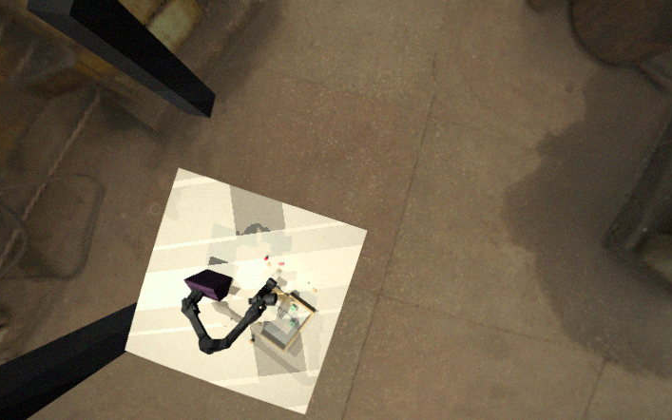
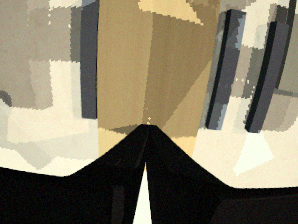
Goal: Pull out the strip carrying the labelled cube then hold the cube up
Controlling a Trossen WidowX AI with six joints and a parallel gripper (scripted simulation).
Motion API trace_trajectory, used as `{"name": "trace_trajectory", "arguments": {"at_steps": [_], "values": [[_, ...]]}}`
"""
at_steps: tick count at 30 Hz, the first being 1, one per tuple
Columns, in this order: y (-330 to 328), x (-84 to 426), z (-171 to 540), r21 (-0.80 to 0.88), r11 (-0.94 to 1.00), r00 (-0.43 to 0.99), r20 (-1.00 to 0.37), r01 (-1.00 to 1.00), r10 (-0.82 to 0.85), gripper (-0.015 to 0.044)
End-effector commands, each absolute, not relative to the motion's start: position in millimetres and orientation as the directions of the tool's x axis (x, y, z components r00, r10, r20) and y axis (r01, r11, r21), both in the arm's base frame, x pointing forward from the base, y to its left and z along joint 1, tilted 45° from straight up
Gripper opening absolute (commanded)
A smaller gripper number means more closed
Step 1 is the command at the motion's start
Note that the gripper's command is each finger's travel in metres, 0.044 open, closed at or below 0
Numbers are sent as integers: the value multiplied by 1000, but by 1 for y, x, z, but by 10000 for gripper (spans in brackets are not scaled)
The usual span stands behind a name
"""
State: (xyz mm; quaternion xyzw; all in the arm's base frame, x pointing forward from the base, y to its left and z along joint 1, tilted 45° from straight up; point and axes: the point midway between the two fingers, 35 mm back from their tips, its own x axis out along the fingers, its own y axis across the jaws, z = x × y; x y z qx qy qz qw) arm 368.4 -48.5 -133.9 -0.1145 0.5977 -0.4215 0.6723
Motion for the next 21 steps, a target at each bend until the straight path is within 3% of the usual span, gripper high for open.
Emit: {"name": "trace_trajectory", "arguments": {"at_steps": [1,21], "values": [[-49,357,-139,-662,617,-89,-709,426,-700,0],[-37,329,-147,-662,617,-90,-709,425,-699,0]]}}
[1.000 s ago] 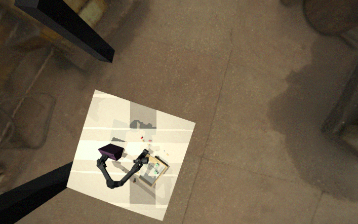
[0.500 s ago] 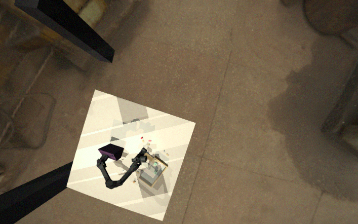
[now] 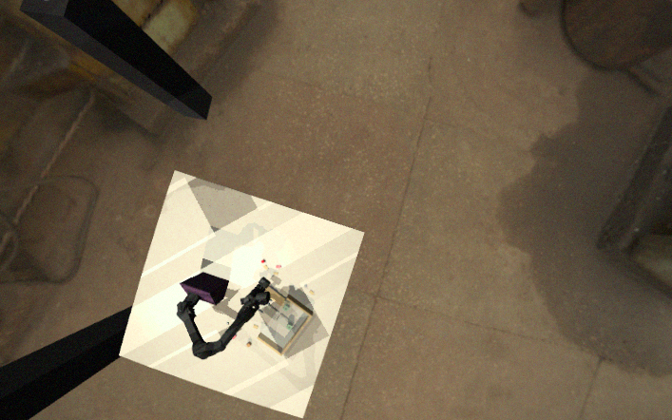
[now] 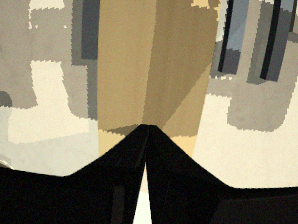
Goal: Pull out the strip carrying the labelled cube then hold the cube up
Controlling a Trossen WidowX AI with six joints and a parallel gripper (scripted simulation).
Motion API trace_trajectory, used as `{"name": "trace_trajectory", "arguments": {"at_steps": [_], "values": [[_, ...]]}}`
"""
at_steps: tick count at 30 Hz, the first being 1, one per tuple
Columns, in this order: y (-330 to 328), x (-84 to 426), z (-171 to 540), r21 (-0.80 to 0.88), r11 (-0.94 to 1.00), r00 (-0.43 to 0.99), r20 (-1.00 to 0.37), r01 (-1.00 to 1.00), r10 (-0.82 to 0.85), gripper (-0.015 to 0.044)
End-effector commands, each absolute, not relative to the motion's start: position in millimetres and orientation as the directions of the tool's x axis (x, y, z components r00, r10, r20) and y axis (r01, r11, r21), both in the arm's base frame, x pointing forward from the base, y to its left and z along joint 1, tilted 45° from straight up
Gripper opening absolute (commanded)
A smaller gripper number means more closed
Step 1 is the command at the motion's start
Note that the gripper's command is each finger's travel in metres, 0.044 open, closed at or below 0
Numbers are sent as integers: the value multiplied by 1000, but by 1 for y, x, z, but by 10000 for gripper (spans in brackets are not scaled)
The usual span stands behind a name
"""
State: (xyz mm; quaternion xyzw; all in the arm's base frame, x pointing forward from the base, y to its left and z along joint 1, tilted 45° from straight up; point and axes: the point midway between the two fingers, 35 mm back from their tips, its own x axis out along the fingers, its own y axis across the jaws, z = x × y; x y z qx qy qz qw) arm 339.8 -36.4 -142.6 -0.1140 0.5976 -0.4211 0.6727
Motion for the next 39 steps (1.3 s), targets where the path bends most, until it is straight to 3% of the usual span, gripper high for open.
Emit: {"name": "trace_trajectory", "arguments": {"at_steps": [1,39], "values": [[-37,327,-147,-662,617,-90,-709,425,-699,0],[-15,274,-162,-662,619,-91,-711,424,-698,0]]}}
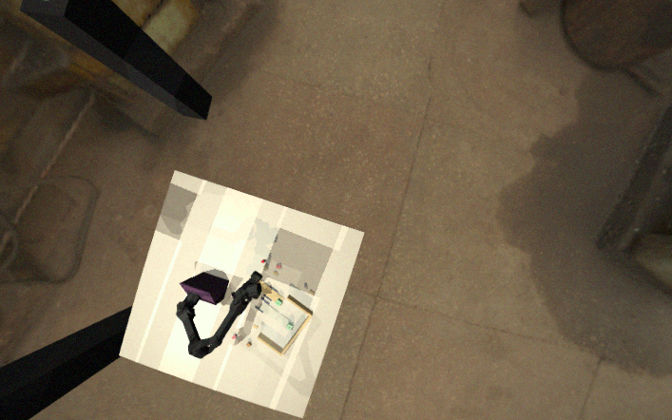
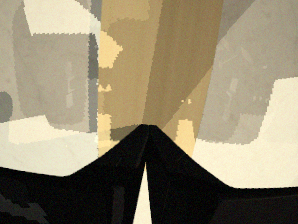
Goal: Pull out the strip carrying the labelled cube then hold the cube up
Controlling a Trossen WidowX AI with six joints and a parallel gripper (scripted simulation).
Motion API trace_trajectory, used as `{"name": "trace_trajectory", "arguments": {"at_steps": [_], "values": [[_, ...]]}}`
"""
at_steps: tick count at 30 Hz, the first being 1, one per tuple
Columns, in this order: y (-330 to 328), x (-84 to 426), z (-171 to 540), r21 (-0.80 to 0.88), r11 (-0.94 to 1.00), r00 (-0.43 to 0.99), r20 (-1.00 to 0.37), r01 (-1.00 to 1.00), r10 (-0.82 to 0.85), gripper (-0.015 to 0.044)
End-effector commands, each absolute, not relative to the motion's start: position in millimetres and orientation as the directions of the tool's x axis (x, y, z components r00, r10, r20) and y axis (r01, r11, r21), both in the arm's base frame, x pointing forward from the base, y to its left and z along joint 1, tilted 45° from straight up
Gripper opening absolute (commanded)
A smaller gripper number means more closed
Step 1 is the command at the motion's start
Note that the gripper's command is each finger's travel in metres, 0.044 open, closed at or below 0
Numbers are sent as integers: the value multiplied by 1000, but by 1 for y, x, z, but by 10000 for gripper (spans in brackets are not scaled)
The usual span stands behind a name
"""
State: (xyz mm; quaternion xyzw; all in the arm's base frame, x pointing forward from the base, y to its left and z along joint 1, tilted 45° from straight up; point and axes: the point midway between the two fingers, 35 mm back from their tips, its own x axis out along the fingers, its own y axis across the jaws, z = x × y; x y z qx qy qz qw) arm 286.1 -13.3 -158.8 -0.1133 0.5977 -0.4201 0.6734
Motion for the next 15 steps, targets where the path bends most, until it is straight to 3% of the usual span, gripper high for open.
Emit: {"name": "trace_trajectory", "arguments": {"at_steps": [1,15], "values": [[-14,273,-163,-662,619,-91,-711,424,-698,0],[-7,255,-168,-662,619,-91,-711,423,-697,0]]}}
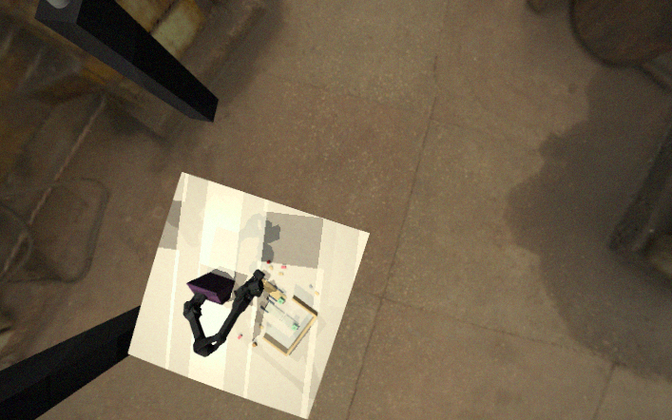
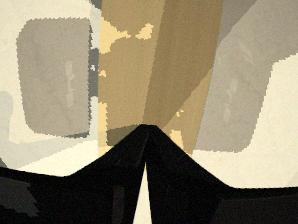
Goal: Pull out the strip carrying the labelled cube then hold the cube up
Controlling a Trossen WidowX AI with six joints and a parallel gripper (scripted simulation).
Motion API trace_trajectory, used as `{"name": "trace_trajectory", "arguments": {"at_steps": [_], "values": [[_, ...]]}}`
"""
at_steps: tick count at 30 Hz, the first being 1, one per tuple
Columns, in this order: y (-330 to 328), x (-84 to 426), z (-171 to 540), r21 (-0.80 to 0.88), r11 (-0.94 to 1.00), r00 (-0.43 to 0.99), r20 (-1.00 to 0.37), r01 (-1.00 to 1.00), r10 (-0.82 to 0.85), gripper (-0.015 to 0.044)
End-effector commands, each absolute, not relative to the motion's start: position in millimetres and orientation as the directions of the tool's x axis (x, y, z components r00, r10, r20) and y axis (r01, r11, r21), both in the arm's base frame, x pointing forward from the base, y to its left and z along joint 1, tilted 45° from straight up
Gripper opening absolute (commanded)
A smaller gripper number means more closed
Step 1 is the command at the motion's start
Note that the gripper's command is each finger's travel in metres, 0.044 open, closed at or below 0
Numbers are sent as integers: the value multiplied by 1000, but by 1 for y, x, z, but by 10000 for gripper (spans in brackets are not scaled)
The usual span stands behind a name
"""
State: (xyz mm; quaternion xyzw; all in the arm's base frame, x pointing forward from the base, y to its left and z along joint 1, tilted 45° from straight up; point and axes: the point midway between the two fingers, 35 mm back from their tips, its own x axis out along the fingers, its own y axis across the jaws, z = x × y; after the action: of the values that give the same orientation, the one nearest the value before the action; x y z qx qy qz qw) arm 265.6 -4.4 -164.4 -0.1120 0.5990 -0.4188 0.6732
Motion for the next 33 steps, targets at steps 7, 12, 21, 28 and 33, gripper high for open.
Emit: {"name": "trace_trajectory", "arguments": {"at_steps": [7,12,21,28,33], "values": [[24,269,-137,-659,621,-90,-713,424,-696,0],[24,271,-135,-658,617,-91,-713,432,-696,26],[8,305,-122,-642,593,-90,-711,487,-697,263],[-3,327,-113,-642,592,-89,-711,487,-698,440],[-9,343,-106,-642,592,-89,-711,487,-698,440]]}}
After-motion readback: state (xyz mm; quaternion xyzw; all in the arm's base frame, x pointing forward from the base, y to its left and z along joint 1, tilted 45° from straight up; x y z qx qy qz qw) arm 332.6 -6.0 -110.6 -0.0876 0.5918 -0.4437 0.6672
